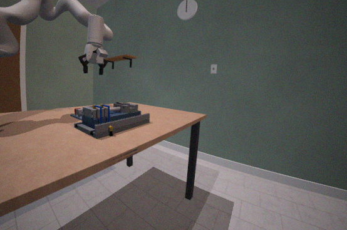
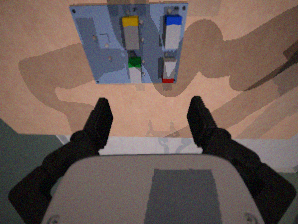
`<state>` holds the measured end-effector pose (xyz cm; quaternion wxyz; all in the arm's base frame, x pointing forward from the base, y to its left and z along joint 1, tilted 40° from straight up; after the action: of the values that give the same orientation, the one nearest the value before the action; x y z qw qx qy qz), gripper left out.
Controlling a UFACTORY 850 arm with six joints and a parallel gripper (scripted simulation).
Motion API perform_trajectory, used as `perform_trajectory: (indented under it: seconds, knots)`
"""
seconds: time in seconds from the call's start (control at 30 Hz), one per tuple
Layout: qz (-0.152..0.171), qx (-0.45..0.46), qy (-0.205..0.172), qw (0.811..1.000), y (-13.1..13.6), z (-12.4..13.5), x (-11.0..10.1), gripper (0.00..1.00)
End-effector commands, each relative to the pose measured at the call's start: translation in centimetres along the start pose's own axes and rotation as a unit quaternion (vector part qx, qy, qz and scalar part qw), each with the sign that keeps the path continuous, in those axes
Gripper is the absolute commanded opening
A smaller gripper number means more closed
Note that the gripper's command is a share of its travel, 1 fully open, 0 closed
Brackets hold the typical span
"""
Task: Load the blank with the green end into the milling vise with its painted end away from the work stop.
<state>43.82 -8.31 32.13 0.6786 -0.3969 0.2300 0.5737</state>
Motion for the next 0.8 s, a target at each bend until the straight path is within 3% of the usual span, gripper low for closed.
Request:
perform_trajectory:
  seconds: [0.0,0.77]
  knots:
    - [-0.001,0.000,0.000,1.000,-0.02,0.17,-0.07,1.00]
    - [-0.001,0.000,0.000,1.000,-0.10,-0.45,-0.02,1.00]
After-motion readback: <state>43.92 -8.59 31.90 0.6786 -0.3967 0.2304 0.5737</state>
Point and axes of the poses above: the point where the finger pads meet when closed, its own x axis out along the fingers, its own y axis across the jaws, z = x × y, the point moved 7 cm from there along -x, back along the fingers, and after that the axes turned 8 degrees about x, right-handed, at the moved point
